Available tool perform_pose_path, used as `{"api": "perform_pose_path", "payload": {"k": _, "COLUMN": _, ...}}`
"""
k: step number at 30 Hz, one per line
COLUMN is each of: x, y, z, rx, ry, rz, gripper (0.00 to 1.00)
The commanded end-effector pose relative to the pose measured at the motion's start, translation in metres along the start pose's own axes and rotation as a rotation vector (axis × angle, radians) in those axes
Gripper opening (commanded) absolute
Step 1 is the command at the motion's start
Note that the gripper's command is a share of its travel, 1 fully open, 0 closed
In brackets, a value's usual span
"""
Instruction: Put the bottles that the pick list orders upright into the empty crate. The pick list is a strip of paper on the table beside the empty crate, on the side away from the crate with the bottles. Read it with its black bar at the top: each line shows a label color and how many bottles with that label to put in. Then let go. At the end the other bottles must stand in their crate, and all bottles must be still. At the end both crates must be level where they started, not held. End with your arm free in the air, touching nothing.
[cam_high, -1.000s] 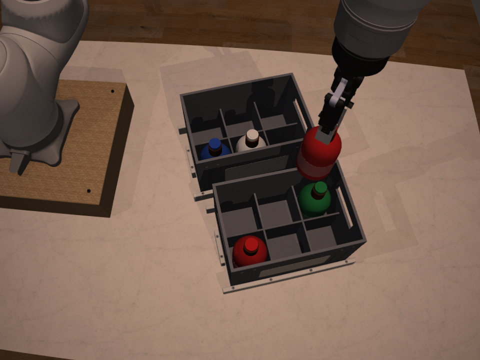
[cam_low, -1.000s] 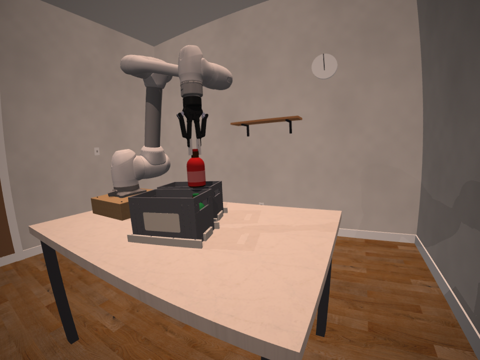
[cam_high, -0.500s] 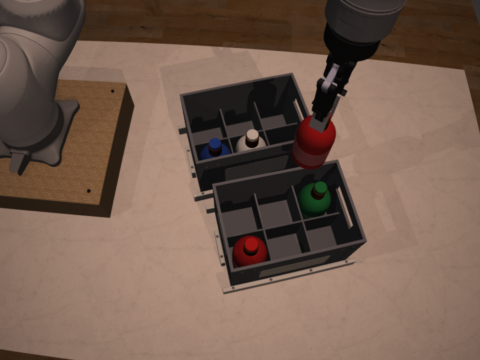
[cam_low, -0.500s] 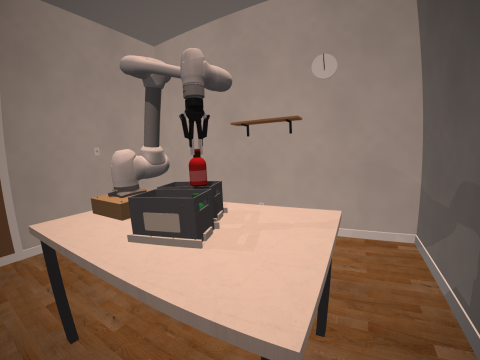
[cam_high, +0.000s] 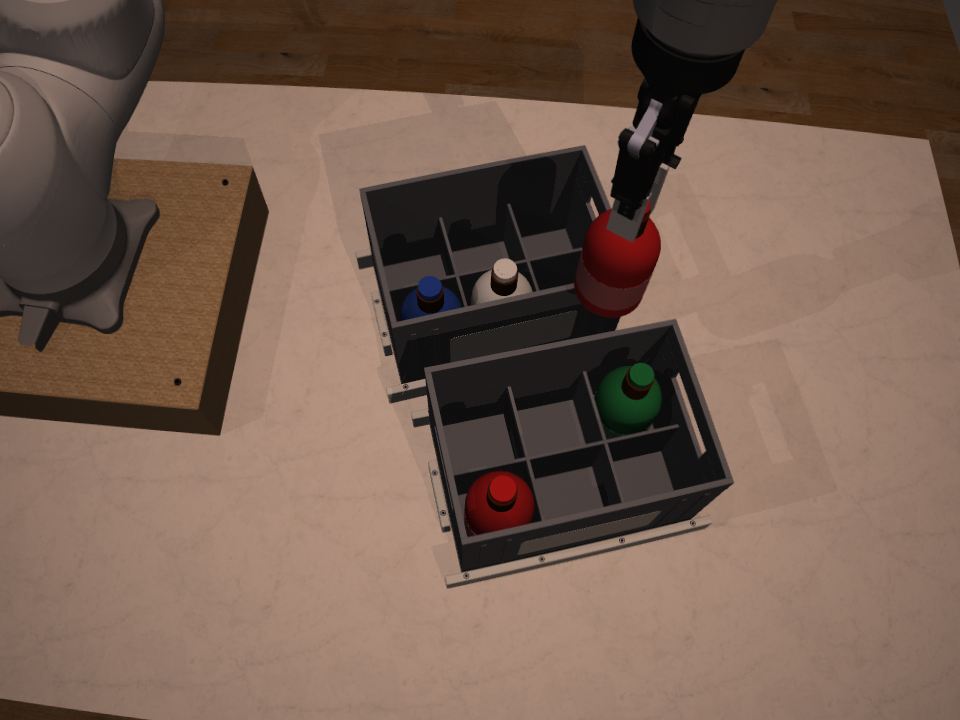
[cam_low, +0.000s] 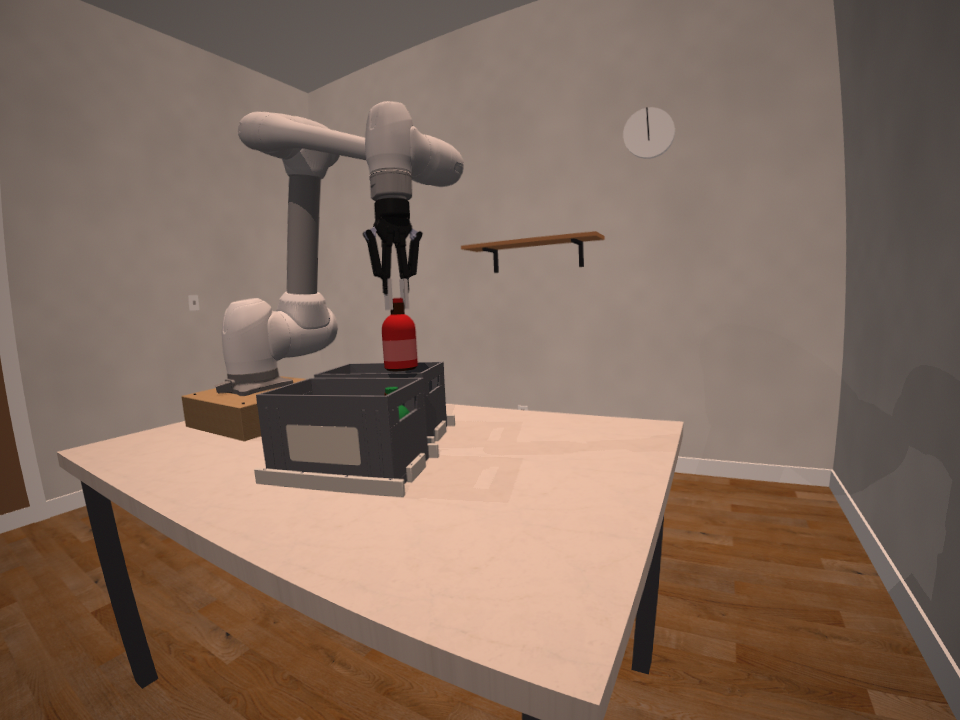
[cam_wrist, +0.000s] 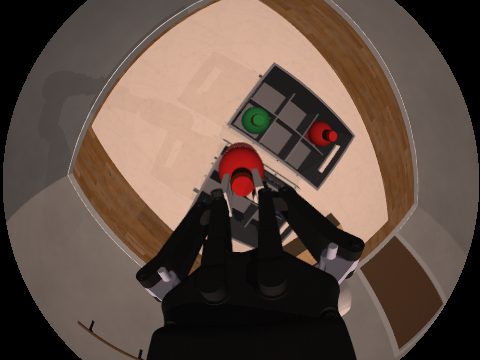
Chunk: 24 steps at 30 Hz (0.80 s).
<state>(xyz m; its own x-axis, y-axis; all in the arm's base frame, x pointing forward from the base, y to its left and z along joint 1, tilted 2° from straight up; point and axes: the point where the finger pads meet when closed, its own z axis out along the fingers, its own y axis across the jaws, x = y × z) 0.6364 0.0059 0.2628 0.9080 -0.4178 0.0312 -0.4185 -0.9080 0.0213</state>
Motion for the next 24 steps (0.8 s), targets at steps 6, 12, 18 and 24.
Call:
{"api": "perform_pose_path", "payload": {"k": 6, "x": -0.009, "y": -0.007, "z": 0.0, "rx": 0.0, "ry": 0.0, "rz": 0.0, "gripper": 0.0}}
{"api": "perform_pose_path", "payload": {"k": 12, "x": -0.018, "y": -0.015, "z": 0.0, "rx": 0.0, "ry": 0.0, "rz": 0.0, "gripper": 0.0}}
{"api": "perform_pose_path", "payload": {"k": 18, "x": -0.027, "y": -0.022, "z": 0.0, "rx": 0.0, "ry": 0.0, "rz": 0.0, "gripper": 0.0}}
{"api": "perform_pose_path", "payload": {"k": 24, "x": -0.034, "y": -0.027, "z": 0.0, "rx": 0.0, "ry": 0.0, "rz": 0.0, "gripper": 0.0}}
